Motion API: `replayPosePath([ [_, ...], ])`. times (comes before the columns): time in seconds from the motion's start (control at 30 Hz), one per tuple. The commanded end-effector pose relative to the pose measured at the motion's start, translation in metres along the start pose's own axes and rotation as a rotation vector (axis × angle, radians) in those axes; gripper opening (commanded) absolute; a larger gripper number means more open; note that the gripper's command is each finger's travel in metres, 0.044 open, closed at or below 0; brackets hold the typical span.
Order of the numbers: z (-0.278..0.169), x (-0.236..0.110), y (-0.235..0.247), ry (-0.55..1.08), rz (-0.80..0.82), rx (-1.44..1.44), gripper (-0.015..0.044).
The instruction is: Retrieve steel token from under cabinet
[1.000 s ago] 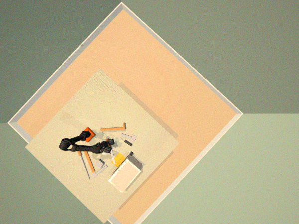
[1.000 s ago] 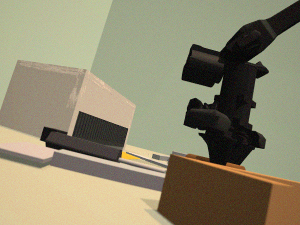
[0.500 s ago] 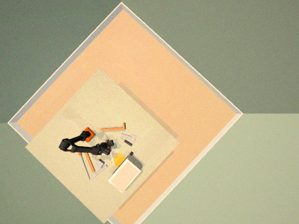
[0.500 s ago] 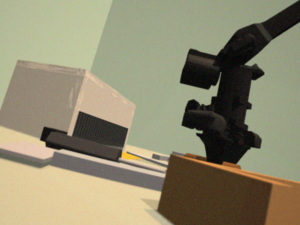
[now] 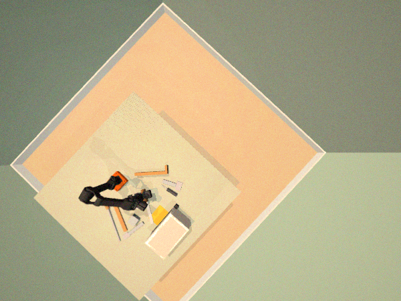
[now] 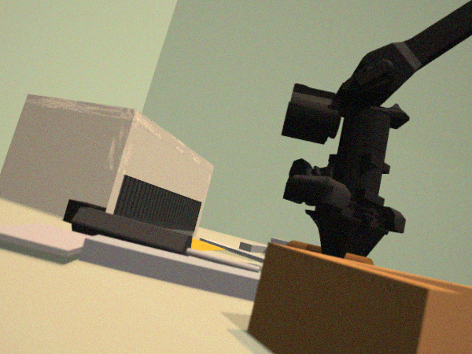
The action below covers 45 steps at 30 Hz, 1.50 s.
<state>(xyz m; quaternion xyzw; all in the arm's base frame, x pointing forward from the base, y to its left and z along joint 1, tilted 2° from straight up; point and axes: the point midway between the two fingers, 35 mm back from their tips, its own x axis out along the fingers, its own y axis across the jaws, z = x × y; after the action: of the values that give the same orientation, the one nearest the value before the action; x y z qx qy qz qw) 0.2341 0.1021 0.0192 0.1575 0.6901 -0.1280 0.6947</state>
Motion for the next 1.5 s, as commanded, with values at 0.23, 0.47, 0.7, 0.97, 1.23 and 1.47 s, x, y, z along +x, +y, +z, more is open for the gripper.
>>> replayPosePath([
  [0.23,0.01,-0.001,-0.007,-0.005,-0.002,0.002,0.0],
  [0.47,0.015,-0.001,-0.012,-0.005,-0.002,0.002,0.0],
  [0.7,0.021,-0.001,-0.017,-0.006,-0.003,0.002,0.0],
  [0.97,0.027,-0.001,-0.022,-0.006,-0.003,0.002,0.0],
  [1.23,0.032,-0.001,-0.028,-0.007,-0.004,0.002,0.0],
  [1.47,0.037,-0.001,-0.033,-0.007,-0.004,0.002,0.0],
])
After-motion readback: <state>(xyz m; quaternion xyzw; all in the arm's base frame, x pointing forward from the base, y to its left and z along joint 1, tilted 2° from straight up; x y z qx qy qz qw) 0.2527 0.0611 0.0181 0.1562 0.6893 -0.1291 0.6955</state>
